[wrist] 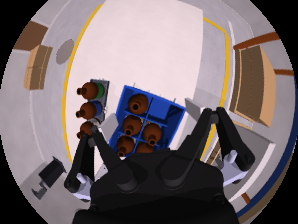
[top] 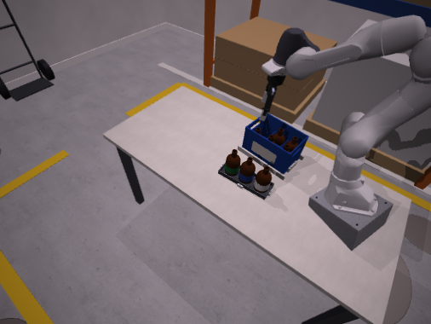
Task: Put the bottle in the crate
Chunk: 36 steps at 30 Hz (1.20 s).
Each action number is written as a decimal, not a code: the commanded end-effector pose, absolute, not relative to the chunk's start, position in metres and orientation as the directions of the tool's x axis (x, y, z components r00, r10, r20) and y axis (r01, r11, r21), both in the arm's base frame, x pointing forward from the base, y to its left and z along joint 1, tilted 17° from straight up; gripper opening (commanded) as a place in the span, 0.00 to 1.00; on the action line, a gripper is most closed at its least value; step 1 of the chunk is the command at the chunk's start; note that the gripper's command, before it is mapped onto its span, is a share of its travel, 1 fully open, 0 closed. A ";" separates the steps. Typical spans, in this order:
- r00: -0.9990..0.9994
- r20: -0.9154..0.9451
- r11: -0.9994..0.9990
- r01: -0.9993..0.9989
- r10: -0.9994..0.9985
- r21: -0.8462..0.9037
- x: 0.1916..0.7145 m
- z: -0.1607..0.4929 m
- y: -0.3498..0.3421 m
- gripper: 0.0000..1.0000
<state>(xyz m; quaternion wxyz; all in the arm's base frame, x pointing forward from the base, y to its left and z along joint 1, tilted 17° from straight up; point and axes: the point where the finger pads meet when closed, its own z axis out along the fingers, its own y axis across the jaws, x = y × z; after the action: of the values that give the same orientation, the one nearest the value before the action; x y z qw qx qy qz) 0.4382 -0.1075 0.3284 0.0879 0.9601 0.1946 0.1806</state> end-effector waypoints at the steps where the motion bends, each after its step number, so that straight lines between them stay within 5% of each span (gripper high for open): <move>1: 0.854 0.296 -0.898 0.365 0.428 0.245 0.435 0.325 -0.108 1.00; 23: 0.847 0.264 -0.881 0.400 0.461 0.253 0.413 0.321 -0.117 1.00; 28: 0.811 0.162 -0.818 0.515 0.562 0.258 0.343 0.303 -0.138 1.00; 36: 0.802 0.143 -0.804 0.537 0.580 0.255 0.330 0.299 -0.141 1.00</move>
<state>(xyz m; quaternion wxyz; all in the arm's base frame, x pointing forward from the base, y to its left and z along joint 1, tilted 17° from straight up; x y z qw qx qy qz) 0.3436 -0.1387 0.3057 0.0994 0.9518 0.2605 0.1276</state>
